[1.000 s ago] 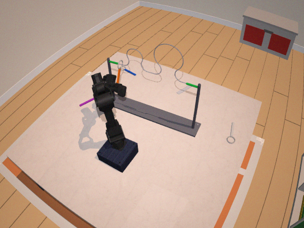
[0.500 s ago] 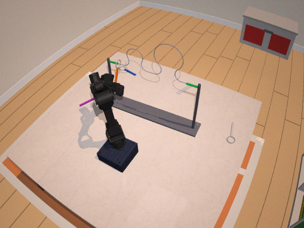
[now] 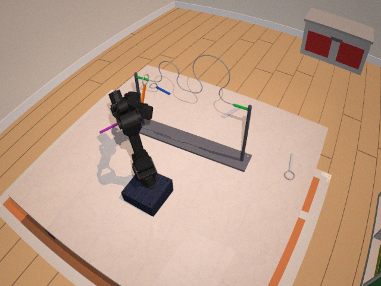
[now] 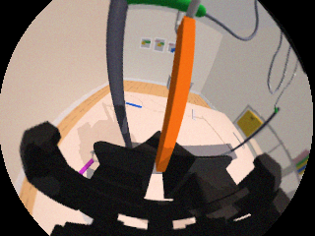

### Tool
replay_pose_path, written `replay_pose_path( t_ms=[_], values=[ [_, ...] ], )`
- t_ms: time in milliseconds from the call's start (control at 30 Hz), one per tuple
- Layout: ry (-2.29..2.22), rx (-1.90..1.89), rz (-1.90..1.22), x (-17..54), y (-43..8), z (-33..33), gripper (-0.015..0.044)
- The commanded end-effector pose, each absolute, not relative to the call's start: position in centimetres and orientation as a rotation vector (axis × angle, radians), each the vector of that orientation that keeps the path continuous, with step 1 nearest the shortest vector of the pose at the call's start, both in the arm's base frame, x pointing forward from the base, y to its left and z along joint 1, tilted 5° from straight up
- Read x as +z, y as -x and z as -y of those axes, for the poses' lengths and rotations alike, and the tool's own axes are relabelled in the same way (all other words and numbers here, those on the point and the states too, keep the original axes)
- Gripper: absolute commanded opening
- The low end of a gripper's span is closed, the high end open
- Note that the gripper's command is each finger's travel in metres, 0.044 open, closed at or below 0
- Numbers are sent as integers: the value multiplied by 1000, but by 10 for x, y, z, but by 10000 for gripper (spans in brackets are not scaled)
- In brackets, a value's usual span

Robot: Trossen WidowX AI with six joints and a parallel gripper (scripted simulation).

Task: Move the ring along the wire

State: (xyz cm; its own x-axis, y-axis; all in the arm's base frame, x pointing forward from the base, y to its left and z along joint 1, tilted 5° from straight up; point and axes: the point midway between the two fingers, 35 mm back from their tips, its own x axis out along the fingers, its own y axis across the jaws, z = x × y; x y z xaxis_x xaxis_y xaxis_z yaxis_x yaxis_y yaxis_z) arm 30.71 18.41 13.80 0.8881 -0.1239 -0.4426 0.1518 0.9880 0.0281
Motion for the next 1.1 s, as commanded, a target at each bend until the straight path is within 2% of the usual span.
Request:
replay_pose_path(
  t_ms=[0,1033,1067],
  values=[
    [-65,-149,-452,137,-308,-186,-150],
    [-65,-149,-452,123,-308,-187,-150],
    [-64,-144,-454,124,-308,-188,-124]
  ],
)
